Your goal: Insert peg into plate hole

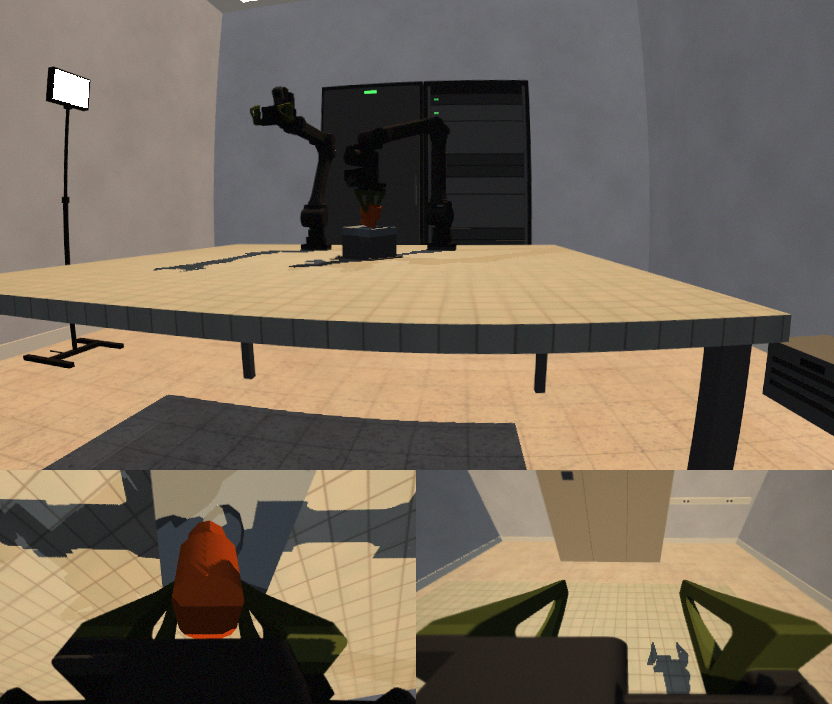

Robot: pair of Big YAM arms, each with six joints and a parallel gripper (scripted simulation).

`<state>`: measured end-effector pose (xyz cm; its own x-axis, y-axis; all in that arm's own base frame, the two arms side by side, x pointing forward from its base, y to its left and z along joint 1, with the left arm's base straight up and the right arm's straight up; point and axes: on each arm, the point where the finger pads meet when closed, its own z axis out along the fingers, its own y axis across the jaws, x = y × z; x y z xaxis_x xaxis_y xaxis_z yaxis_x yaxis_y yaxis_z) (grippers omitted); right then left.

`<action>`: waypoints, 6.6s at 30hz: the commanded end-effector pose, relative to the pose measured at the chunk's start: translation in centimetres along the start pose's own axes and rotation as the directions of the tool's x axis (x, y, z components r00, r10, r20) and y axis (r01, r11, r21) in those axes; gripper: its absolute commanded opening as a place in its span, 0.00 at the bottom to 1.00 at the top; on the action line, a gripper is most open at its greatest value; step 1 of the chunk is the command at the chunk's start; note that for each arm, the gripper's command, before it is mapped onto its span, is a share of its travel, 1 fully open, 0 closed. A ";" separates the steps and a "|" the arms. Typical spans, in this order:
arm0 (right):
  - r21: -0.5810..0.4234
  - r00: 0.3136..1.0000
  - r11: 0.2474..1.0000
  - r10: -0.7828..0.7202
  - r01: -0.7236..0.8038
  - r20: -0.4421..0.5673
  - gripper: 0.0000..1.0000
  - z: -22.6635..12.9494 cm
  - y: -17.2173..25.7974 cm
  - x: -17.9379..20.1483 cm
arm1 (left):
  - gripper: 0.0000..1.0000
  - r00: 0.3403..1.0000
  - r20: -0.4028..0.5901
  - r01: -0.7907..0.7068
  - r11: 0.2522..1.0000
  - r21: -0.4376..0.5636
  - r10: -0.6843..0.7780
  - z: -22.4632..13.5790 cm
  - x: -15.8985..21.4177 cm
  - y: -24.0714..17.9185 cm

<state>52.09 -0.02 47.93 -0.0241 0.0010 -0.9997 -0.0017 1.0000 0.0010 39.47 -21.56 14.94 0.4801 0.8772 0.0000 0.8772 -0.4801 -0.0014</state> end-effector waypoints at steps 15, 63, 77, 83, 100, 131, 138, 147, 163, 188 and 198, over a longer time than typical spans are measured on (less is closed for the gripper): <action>0.002 1.000 1.000 -0.001 0.001 0.024 1.00 -0.2 0.0 -1.3 | 0.00 1.000 0.001 0.000 1.000 -0.022 0.000 -0.8 0.0 0.5; -0.658 0.916 0.753 -0.271 0.010 -0.297 1.00 -32.6 17.1 7.0 | 0.40 1.000 0.001 0.000 0.997 -0.071 0.000 -5.5 0.0 1.3; -0.658 0.916 0.753 -0.271 0.010 -0.297 1.00 -32.6 17.1 7.0 | 0.40 1.000 -0.014 -0.024 0.999 -0.043 0.024 -3.9 -1.1 1.0; -0.658 0.916 0.753 -0.271 0.010 -0.297 1.00 -32.6 17.1 7.0 | 0.40 0.978 -0.189 -0.090 0.996 -0.018 0.085 -2.2 -2.4 1.3; -0.658 0.916 0.753 -0.271 0.010 -0.297 1.00 -32.6 17.1 7.0 | 0.40 0.978 -0.199 -0.064 0.998 -0.023 0.058 -2.7 -1.3 1.0; -0.658 0.916 0.753 -0.271 0.010 -0.297 1.00 -32.6 17.1 7.0 | 0.40 0.976 -0.198 -0.091 0.996 -0.001 0.089 -2.5 -1.9 -0.1; -0.658 0.916 0.753 -0.271 0.010 -0.297 1.00 -32.6 17.1 7.0 | 0.40 0.977 -0.197 -0.083 0.996 0.011 0.084 -2.4 -1.5 -0.6; -0.658 0.916 0.753 -0.271 0.010 -0.297 1.00 -32.6 17.1 7.0 | 0.40 0.976 -0.195 -0.103 0.995 -0.009 0.099 -1.7 -1.9 0.0; -0.658 0.916 0.753 -0.271 0.010 -0.297 1.00 -32.6 17.1 7.0 | 0.40 0.976 -0.196 -0.102 0.995 0.003 0.100 -1.2 -1.8 -0.7; -0.658 0.916 0.753 -0.271 0.010 -0.297 1.00 -32.6 17.1 7.0 | 0.40 0.976 -0.194 -0.092 0.993 0.068 0.103 4.5 -2.5 -1.6; -0.658 0.916 0.753 -0.271 0.010 -0.297 1.00 -32.6 17.1 7.0 | 0.40 0.977 -0.192 -0.086 0.996 0.019 0.088 0.7 -1.8 0.2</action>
<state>19.33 17.13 40.91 -0.3138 -0.2821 -0.9066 -0.6643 0.7474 -0.0027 37.50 -22.63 12.40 0.5574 0.8068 0.1958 0.8277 -0.5586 -0.0542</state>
